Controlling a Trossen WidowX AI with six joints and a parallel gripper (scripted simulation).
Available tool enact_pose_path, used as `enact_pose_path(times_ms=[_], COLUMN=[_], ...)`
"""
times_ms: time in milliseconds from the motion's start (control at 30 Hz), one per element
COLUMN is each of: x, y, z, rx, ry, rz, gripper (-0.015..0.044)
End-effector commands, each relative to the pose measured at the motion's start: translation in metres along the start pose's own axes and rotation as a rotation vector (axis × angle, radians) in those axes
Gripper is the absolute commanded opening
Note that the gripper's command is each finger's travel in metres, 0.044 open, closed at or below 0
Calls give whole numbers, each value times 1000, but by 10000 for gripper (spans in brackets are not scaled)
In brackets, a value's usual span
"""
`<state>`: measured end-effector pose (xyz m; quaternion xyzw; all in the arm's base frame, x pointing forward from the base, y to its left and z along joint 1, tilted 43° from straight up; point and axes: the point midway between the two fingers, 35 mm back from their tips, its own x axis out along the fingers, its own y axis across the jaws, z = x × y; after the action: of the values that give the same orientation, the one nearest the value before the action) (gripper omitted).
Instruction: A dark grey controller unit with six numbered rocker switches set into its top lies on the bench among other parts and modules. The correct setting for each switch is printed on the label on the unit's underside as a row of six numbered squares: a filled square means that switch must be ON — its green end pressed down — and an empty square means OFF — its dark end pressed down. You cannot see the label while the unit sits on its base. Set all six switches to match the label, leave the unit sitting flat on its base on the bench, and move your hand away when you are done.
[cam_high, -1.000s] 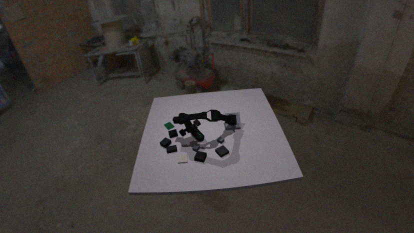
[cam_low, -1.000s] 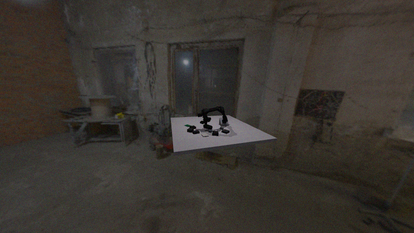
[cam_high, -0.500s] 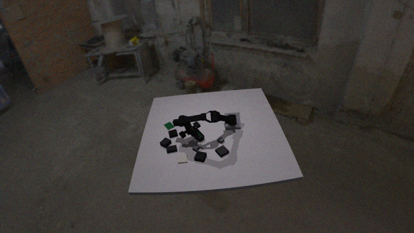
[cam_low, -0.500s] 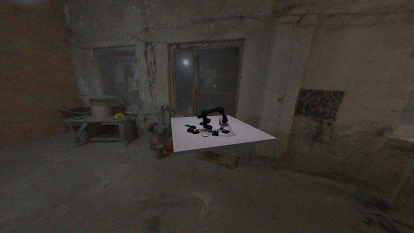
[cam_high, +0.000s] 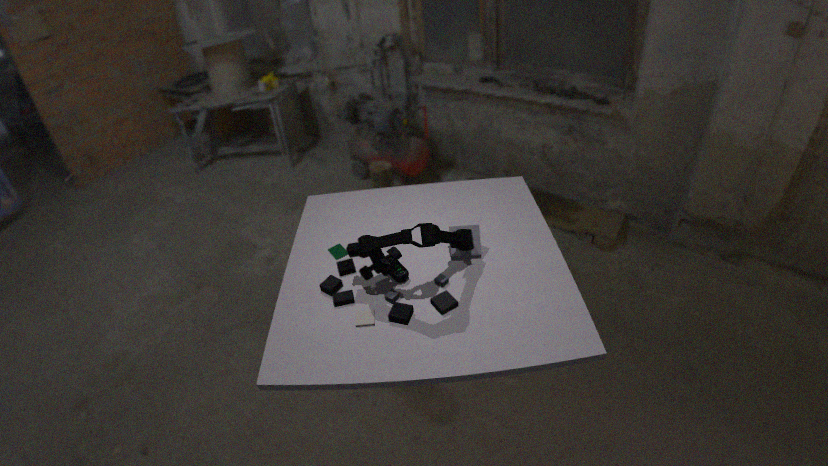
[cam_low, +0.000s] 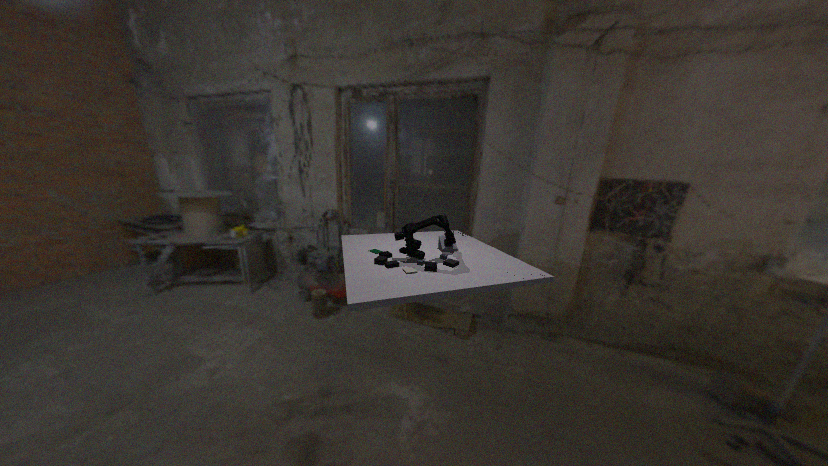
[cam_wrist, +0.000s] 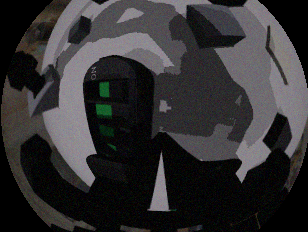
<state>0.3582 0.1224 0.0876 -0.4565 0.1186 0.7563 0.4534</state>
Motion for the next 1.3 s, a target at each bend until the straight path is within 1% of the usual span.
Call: enact_pose_path(times_ms=[0, 833, 867, 1067, 1267], x=[1, 6, 0, -44, -44], y=[1, 22, 13, 10, 15], z=[1, 0, 1, 0, 1], rx=[7, 8, 2, 7, 8], ry=[-5, -5, -2, -3, -4], rz=[-3, -2, -20, -2, -2], gripper=[0, 0, 0, 0, 0])
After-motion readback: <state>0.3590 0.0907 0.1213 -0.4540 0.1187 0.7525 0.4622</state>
